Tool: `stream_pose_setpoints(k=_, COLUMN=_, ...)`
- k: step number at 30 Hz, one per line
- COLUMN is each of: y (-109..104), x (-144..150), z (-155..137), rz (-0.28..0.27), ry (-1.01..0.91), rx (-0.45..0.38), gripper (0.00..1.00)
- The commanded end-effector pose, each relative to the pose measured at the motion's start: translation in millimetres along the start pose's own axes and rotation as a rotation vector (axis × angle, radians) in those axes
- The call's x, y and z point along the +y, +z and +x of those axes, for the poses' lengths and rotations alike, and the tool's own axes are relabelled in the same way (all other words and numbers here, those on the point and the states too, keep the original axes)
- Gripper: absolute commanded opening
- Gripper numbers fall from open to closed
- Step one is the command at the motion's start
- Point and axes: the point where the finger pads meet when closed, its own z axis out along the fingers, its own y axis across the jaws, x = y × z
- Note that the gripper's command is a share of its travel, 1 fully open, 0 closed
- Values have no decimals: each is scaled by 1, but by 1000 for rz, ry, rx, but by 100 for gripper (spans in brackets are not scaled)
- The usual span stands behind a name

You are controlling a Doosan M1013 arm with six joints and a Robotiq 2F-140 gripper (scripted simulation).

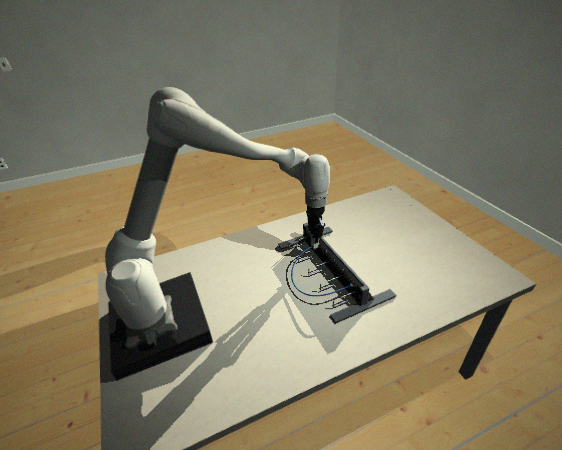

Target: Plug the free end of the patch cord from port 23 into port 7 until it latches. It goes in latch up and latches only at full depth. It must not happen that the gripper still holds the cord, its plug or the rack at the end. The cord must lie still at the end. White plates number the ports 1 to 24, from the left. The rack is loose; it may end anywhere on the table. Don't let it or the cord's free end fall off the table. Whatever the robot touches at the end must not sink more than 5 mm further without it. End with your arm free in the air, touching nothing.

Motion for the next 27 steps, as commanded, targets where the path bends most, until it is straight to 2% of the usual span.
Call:
stream_pose_setpoints(k=1, y=0, x=0, z=0, rz=0, ry=0, rx=0, gripper=0)
stream_pose_setpoints(k=3, y=0, x=0, z=0, rz=0, ry=0, rx=0, gripper=0)
stream_pose_setpoints(k=4, y=0, x=0, z=0, rz=0, ry=0, rx=0, gripper=22)
stream_pose_setpoints(k=27, y=0, x=0, z=0, rz=0, ry=0, rx=0, gripper=22)
